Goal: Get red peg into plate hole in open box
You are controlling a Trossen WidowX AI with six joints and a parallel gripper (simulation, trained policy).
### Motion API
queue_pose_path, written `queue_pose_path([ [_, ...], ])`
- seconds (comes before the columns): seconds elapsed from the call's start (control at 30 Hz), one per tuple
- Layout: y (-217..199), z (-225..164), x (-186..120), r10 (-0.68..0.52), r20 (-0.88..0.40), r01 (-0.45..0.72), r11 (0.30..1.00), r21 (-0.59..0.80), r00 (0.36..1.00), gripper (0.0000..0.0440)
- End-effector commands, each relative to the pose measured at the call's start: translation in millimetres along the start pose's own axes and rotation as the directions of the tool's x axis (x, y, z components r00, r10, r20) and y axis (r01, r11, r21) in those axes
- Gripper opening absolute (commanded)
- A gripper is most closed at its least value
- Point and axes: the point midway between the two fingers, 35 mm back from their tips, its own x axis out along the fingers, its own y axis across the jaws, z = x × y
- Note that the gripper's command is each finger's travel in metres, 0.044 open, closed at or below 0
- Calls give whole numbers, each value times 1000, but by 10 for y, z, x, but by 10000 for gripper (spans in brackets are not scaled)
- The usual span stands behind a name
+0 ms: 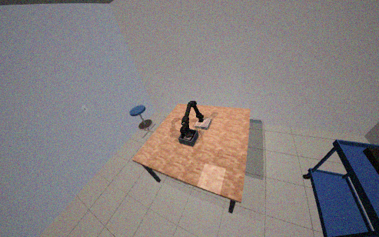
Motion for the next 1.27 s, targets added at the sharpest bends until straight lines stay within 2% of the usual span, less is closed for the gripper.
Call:
queue_pose_path([
  [0.0, 64, 90, 9, 25, -8, -25, 1000, -11, 1000, 269],
  [0.2, 232, 242, -79, 79, -30, -80, 996, -25, 996, 426],
  [0.23, 263, 265, -95, 88, -34, -89, 996, -29, 996, 440],
  [0.77, 844, 502, -436, 254, -61, -259, 961, -94, 965, 440],
  [1.23, 855, 505, -441, 257, -60, -261, 960, -96, 965, 440],
])
